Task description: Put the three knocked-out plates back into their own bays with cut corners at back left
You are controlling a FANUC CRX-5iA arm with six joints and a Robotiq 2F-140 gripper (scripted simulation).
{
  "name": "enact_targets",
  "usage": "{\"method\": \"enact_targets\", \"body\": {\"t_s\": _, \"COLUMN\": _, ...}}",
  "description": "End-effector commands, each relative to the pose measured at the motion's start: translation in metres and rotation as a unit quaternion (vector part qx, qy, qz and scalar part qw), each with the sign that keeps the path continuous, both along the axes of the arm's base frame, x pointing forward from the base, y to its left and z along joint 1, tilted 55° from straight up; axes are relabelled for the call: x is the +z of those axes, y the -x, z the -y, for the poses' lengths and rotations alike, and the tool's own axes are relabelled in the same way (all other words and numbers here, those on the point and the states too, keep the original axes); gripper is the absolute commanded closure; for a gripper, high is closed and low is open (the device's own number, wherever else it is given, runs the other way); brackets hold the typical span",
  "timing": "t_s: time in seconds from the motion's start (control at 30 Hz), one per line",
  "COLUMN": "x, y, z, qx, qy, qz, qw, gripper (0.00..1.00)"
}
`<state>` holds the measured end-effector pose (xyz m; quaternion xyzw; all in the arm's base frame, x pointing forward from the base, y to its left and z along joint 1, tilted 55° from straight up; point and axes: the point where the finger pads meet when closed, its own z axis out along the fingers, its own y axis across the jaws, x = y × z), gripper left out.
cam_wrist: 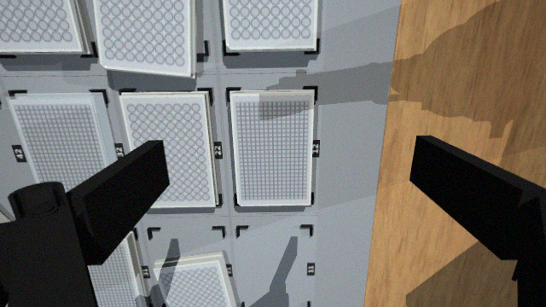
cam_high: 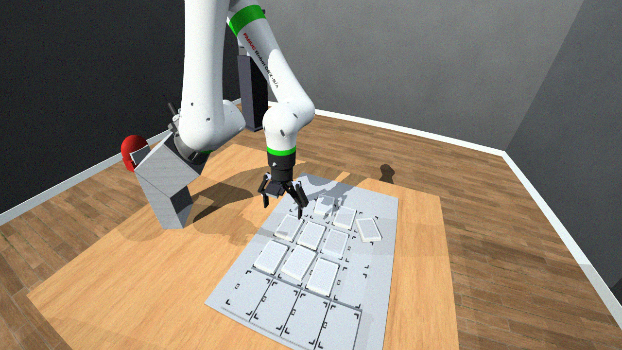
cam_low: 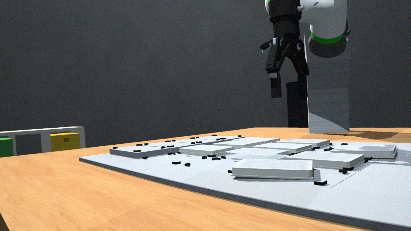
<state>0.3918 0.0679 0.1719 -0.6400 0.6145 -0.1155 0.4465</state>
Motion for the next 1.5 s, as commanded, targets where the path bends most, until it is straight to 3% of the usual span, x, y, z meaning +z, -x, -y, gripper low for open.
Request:
{"method": "enact_targets", "body": {"t_s": 0.0, "x": 0.001, "y": 0.0, "z": 0.0, "qx": 0.0, "qy": 0.0, "qz": 0.001, "qw": 1.0, "gripper": 0.0}}
{"method": "enact_targets", "body": {"t_s": 0.5, "x": 0.001, "y": 0.0, "z": 0.0, "qx": 0.0, "qy": 0.0, "qz": 0.001, "qw": 1.0, "gripper": 0.0}}
{"method": "enact_targets", "body": {"t_s": 1.47, "x": -0.043, "y": -0.024, "z": 0.096, "qx": 0.0, "qy": 0.0, "qz": 0.0, "qw": 1.0, "gripper": 0.0}}
